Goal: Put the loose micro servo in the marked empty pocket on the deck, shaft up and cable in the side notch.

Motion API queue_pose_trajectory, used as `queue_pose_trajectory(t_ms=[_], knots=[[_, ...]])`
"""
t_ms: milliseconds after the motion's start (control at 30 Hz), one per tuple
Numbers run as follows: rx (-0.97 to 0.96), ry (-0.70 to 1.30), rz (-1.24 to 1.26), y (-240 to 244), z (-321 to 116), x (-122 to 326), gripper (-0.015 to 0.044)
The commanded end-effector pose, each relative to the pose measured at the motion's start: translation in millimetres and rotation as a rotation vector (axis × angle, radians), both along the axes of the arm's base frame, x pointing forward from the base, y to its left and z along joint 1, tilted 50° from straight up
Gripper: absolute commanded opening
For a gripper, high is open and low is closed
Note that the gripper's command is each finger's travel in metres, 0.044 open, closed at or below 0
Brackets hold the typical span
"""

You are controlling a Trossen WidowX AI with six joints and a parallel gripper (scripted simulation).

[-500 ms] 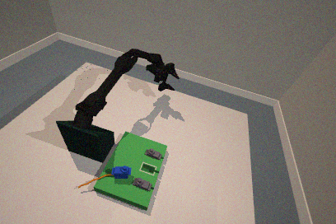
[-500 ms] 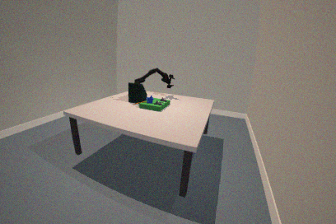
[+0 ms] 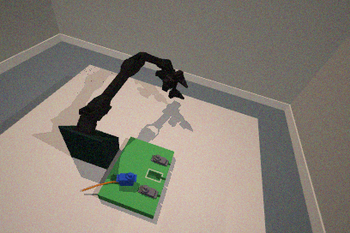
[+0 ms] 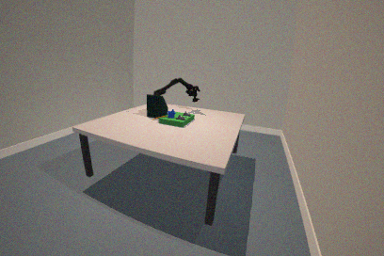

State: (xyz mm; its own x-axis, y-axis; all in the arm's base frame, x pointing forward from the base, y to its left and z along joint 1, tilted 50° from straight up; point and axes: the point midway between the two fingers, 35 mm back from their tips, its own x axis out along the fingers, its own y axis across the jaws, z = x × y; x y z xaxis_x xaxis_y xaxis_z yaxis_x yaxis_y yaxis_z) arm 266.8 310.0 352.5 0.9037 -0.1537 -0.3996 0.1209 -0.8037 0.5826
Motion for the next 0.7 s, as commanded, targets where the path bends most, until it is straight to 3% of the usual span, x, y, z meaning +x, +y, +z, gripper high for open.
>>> queue_pose_trajectory(t_ms=[0,667], knots=[[0.073,0.023,-0.052,-2.8,-13.0,9.2,0.0440],[0.371,0.093,-0.340,-33.1,-70.1,49.2,0.0440]])
